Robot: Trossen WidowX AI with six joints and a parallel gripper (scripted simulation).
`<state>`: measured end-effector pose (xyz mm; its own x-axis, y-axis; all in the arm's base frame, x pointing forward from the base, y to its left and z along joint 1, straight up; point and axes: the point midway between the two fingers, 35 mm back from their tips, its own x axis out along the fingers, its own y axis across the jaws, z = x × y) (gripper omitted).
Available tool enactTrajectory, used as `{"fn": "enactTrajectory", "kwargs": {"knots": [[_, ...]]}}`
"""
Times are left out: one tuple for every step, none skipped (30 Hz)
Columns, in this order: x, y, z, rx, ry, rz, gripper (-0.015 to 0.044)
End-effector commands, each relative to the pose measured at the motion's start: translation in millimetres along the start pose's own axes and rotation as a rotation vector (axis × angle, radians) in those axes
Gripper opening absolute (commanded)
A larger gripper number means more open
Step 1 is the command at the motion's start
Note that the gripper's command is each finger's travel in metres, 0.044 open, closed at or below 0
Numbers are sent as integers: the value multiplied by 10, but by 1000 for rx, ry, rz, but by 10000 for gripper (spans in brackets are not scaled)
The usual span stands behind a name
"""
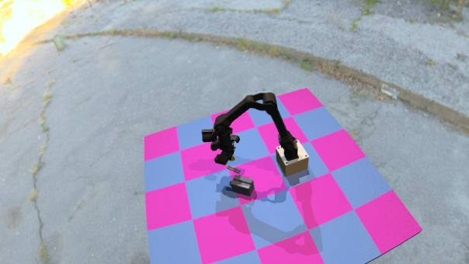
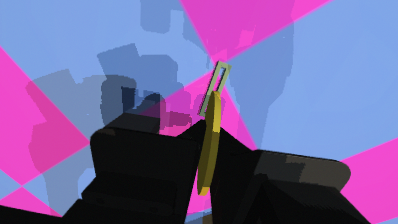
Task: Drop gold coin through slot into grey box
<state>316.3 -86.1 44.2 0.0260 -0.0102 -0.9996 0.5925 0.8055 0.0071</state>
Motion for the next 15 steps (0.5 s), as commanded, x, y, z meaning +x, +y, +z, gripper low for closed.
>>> {"fn": "enactTrajectory", "kwargs": {"knots": [[-13,90,-59,-1,-5,-2,0],[-13,112,-74,-1,-5,-1,0],[-13,133,-90,0,-5,-1,0],[-13,155,-106,0,-5,-1,0],[-13,176,-122,0,-5,-1,0],[-13,197,-138,0,-5,-1,0],[-13,217,-155,0,-4,0,0],[-14,238,-171,0,-4,0,0],[-14,258,-188,0,-4,0,0],[-14,278,-205,0,-4,0,0],[-14,299,-222,0,-4,1,0],[-14,319,-239,0,-4,1,0],[-15,339,-257,-1,-4,1,0],[-15,359,-275,-1,-3,2,0],[-16,379,-292,-1,-3,2,0]]}}
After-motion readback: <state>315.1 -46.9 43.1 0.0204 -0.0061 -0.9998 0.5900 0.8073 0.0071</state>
